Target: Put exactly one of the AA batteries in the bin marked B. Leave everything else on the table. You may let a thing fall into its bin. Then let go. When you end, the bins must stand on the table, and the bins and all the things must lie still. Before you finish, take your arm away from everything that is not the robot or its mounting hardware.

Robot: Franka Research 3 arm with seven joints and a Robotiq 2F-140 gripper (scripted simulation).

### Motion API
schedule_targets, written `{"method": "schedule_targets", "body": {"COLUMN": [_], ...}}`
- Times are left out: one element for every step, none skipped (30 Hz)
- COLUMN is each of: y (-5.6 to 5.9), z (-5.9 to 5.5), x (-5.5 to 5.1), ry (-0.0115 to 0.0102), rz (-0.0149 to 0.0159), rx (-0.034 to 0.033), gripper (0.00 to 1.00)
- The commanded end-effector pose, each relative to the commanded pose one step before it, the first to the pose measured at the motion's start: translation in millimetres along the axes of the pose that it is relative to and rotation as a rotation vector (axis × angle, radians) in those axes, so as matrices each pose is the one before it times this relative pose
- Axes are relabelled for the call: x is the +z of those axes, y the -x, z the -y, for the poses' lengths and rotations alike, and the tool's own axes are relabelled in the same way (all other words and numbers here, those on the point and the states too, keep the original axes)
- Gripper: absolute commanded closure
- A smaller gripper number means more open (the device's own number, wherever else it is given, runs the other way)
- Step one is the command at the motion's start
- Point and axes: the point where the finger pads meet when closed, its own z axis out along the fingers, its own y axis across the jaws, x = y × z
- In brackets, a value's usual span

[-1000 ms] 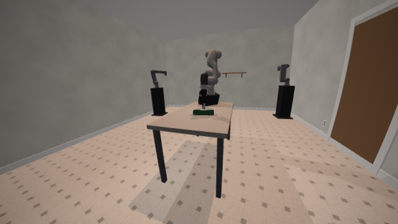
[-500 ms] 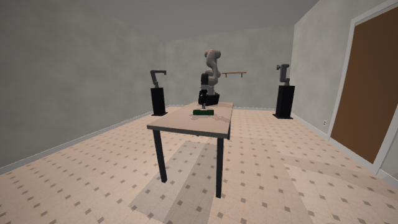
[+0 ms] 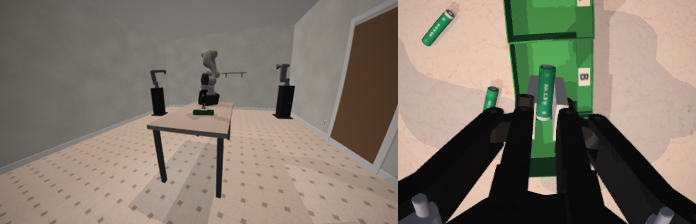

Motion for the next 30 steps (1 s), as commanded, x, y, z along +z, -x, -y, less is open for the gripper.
{"method": "schedule_targets", "body": {"y": [0.33,-0.12,0.05,0.18,0.22,0.21,0.14,0.05,-0.04,-0.12,-0.17,-0.18,-0.17,-0.13,-0.08,-0.02,0.0,0.0,0.11,0.14,0.15,0.15,0.14,0.0,0.0,0.0,0.0,0.0,0.0,0.0], "z": [-0.77,0.01,0.1,0.18,0.22,0.23,0.22,0.2,0.17,0.14,0.11,0.08,0.05,0.03,0.01,-0.01,0.0,0.0,-0.04,-0.05,-0.06,-0.06,-0.06,0.0,0.0,0.0,0.0,0.0,0.0,0.0], "x": [0.27,0.0,0.0,0.0,0.0,0.0,0.0,0.0,0.0,0.0,0.0,0.0,0.0,0.0,0.0,0.0,0.0,0.0,0.0,0.0,0.0,0.0,0.0,2.0,2.0,2.0,2.0,2.0,2.0,2.0], "ry": [-0.00101,-0.0001,0.0,0.0,0.0,0.0,0.0,0.0,0.0,0.0,0.0,0.0,0.0,0.0,0.0,0.0,0.0,0.0,0.0,0.0,0.0,0.0,0.0,0.0,0.0,0.0,0.0,0.0,0.0,0.0], "rz": [-0.05206,-0.01168,0.0,0.0,0.0,0.0,0.0,0.0,0.0,0.0,0.0,0.0,0.0,0.0,0.0,0.0,0.0,0.0,0.0,0.0,0.0,0.0,0.0,0.0,0.0,0.0,0.0,0.0,0.0,0.0], "rx": [-0.10641,-0.03068,0.0,0.0,0.0,0.0,0.0,0.0,0.0,0.0,0.0,0.0,0.0,0.0,0.0,0.0,0.0,0.0,0.0,0.0,0.0,0.0,0.0,0.0,0.0,0.0,0.0,0.0,0.0,0.0], "gripper": [0.95,0.95,0.95,0.95,0.95,0.95,0.95,0.95,0.95,0.95,0.95,0.95,0.95,0.95,0.95,0.95,0.95,0.95,0.95,0.95,0.95,0.95,0.95,0.95,0.95,0.95,0.95,0.95,0.95,0.95]}}
